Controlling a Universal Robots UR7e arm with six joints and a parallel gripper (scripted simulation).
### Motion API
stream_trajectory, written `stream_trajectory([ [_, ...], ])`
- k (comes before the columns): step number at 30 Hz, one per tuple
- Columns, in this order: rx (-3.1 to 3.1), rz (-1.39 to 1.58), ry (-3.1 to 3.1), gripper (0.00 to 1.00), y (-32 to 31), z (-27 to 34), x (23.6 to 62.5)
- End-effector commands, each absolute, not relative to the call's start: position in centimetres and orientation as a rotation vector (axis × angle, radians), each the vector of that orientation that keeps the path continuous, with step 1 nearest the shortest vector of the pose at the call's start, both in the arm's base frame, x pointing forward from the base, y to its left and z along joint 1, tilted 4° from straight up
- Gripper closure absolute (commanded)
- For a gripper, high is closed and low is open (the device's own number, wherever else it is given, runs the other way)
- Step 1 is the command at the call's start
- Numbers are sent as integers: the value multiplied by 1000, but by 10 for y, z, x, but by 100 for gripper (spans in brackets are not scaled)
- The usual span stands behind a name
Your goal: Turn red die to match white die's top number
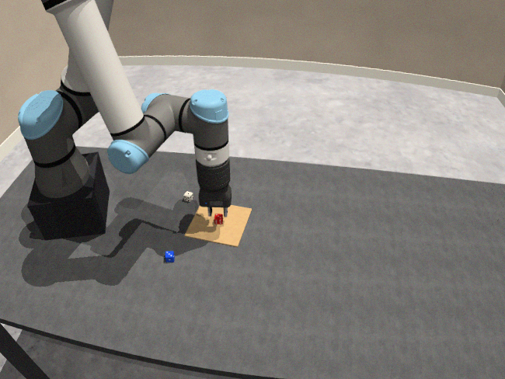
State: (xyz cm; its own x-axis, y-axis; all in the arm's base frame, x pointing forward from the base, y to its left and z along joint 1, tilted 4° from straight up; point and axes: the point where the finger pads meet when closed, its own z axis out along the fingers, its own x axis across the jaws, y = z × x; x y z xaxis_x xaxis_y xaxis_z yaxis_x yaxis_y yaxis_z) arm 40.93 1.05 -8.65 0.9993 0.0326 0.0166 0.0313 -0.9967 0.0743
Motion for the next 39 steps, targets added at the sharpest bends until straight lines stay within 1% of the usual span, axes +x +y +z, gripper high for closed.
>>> stream_trajectory([
  [1,3067,29,49,30,11,-83,410],
  [18,3067,29,49,30,14,-37,409],
  [29,3050,25,49,30,15,-35,408],
  [39,2877,18,45,30,17,-37,407],
])
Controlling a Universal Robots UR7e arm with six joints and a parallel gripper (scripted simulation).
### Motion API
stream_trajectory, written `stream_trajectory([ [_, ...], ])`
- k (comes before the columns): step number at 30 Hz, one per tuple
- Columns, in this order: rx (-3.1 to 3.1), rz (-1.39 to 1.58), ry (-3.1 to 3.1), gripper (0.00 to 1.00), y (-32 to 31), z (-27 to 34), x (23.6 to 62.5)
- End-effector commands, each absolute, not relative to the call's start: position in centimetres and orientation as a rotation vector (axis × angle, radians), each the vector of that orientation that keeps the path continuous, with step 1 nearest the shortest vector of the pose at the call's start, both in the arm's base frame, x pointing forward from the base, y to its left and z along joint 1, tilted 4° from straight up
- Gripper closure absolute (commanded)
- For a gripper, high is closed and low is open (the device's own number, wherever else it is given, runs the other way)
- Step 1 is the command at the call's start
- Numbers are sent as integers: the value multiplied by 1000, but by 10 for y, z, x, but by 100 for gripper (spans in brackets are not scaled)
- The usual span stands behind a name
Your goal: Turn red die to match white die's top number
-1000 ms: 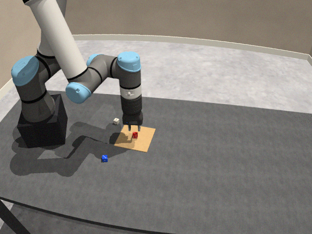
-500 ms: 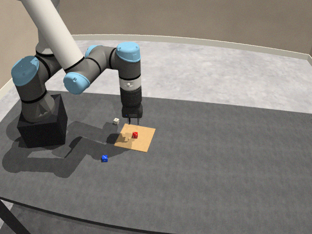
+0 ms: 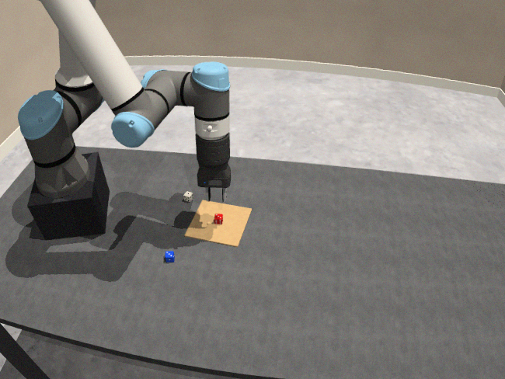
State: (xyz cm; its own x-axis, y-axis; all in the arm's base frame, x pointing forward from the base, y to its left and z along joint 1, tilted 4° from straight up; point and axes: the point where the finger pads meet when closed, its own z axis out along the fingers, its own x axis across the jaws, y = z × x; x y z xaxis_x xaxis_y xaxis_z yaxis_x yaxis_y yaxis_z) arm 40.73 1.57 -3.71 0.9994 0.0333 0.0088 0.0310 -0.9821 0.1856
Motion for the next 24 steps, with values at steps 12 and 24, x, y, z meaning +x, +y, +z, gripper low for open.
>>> stream_trajectory([
  [12,2805,33,42,30,19,-36,409],
  [24,2687,17,35,30,20,-39,407],
])
